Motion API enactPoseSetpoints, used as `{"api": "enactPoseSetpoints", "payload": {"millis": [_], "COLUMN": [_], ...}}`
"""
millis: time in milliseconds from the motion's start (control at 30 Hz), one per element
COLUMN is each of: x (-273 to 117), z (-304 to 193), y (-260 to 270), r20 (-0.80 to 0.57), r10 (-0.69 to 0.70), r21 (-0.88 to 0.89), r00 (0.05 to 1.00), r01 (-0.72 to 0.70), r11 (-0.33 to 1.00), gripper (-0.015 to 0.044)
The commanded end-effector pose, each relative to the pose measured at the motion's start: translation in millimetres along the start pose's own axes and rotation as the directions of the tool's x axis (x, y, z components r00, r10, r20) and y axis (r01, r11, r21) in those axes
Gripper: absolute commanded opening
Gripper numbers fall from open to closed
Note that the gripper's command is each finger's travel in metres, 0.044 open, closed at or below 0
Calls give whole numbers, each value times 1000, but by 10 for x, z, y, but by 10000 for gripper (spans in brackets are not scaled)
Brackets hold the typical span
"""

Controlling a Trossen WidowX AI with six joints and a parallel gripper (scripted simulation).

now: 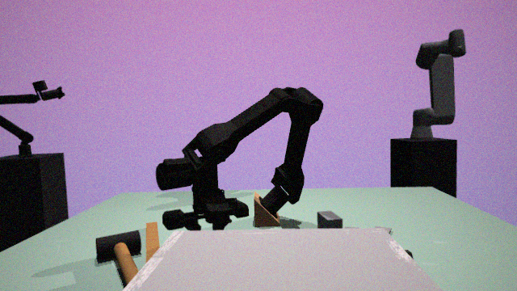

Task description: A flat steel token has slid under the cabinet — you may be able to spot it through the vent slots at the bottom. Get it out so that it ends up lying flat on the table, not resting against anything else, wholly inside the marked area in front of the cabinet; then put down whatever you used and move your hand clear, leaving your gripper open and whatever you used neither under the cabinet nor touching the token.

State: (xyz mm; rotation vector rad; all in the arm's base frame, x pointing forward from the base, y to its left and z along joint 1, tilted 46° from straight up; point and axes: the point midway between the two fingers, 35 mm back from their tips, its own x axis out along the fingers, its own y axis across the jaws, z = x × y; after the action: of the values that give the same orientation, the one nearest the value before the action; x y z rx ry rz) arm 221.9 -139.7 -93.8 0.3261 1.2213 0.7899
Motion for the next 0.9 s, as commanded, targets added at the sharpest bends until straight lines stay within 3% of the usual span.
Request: {"api": "enactPoseSetpoints", "payload": {"millis": [0, 867], "x": [-7, -11], "z": [6, 193], "y": [1, 230], "r20": [2, 3], "r10": [0, 2], "r21": [-24, -56], "r00": [1000, 1000], "r01": [0, -2], "r11": [1000, 998], "gripper": [0, 0]}}
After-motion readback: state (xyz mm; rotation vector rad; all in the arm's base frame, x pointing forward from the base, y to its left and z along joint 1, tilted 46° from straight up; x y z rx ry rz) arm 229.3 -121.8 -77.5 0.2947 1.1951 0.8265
